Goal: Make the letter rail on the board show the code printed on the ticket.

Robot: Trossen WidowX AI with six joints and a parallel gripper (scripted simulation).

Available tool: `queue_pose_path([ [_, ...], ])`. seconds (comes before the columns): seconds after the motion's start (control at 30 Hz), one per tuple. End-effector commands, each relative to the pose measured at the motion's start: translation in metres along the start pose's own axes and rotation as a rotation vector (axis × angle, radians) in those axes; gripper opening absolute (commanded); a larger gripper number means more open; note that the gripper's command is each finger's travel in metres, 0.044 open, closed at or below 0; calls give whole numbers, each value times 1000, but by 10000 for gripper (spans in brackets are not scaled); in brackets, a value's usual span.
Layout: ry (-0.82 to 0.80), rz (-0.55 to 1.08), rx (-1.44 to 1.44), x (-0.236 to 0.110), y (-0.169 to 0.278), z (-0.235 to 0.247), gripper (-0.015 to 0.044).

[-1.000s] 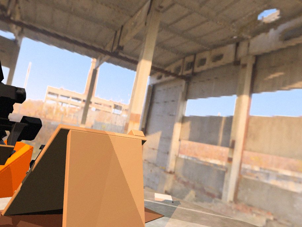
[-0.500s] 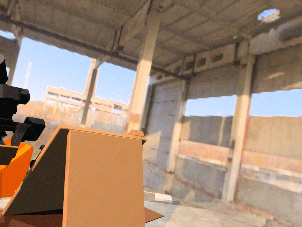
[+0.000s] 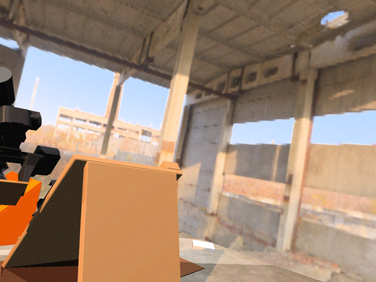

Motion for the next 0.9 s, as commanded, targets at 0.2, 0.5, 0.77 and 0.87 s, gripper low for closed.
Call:
queue_pose_path([
  [0.2, 3, 3, 1, 0, 3, 5, 0],
  [0.5, 3, 3, 1, 0, 4, 10, 0],
  [0.77, 3, 3, 1, 0, 5, 14, 0],
  [0.87, 3, 3, 1, 0, 5, 15, 0],
])
Point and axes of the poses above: the point midway between the two fingers, 35 mm back from their tips, its own x axis out along the fingers, its own z axis across the jaws, y = z × x, the point moved 1 cm from there along -x, back along the fingers, and after that the axes turned 15 degrees about x, right-handed, at the moved point
